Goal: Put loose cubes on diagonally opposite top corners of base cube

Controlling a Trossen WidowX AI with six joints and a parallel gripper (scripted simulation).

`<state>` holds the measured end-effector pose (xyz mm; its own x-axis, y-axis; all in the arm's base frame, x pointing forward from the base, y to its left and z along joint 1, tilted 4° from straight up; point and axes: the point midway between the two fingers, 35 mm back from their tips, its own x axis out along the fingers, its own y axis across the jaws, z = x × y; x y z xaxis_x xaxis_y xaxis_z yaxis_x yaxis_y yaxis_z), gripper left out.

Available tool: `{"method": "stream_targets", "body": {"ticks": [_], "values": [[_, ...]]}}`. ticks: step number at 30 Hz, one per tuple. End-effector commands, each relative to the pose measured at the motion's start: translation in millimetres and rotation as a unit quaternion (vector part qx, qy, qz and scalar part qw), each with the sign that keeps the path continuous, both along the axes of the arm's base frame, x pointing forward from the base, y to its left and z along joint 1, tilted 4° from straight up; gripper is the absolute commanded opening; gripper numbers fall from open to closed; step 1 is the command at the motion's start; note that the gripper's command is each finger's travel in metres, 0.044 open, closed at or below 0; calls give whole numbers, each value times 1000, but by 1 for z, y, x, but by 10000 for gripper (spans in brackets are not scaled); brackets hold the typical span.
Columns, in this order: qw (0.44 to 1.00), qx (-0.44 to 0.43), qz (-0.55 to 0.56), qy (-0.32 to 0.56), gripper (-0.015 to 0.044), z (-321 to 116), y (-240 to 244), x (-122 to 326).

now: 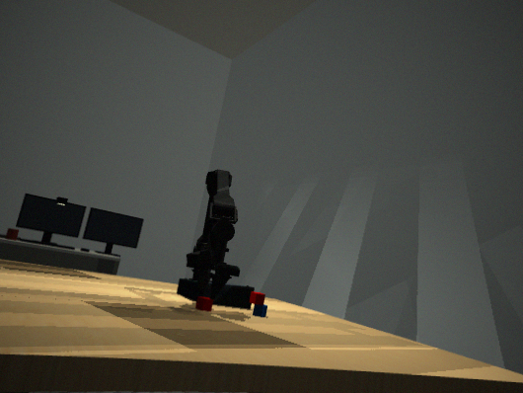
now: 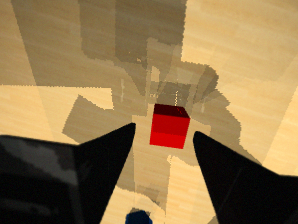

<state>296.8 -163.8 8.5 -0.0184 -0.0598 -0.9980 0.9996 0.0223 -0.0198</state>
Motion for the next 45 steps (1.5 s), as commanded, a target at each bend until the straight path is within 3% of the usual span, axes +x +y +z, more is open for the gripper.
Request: {"method": "stream_targets", "body": {"ticks": [1, 8, 14, 45], "values": [[1000, 1, 3, 7, 265, -10, 0, -4], [1000, 1, 3, 7, 265, -18, 0, -5], [1000, 1, 3, 7, 107, -18, 0, -5], [1000, -6, 10, 2, 105, 53, -2, 3]]}}
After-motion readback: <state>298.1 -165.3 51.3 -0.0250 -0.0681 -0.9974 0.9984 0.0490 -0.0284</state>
